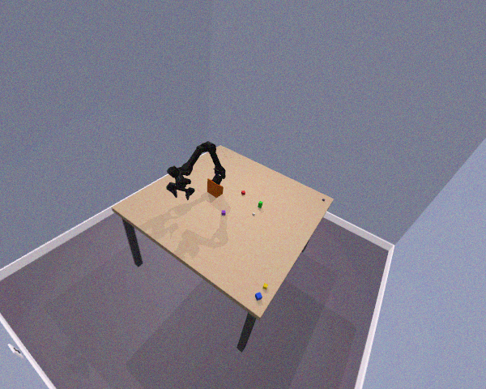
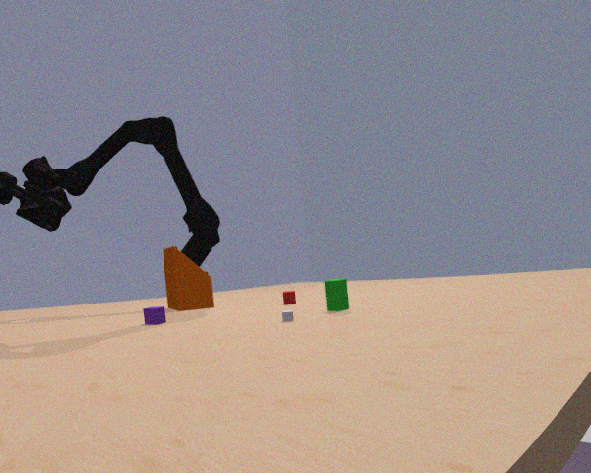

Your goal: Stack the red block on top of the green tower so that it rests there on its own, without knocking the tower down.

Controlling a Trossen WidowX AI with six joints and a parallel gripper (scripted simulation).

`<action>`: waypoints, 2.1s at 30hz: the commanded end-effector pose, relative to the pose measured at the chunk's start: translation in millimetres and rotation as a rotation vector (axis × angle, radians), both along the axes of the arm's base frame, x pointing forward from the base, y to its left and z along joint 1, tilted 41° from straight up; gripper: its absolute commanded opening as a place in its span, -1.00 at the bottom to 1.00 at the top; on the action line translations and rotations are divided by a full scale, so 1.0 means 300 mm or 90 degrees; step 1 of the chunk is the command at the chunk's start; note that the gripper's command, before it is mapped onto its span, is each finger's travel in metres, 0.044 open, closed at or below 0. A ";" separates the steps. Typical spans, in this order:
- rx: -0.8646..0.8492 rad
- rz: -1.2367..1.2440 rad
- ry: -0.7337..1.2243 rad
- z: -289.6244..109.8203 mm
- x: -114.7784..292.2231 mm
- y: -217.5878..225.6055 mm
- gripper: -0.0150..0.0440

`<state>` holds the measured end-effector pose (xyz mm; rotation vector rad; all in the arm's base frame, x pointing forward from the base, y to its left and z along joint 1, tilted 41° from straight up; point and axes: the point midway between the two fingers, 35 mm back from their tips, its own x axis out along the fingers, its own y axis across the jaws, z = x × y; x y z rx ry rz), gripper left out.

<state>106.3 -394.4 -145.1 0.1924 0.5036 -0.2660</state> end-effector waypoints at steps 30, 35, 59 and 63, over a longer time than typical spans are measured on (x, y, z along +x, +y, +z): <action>0.376 0.160 0.125 0.431 0.653 0.558 1.00; 0.434 0.180 0.172 0.503 0.707 0.717 1.00; 0.608 0.211 0.473 0.776 0.577 1.456 1.00; 0.617 0.205 0.530 0.809 0.500 1.550 1.00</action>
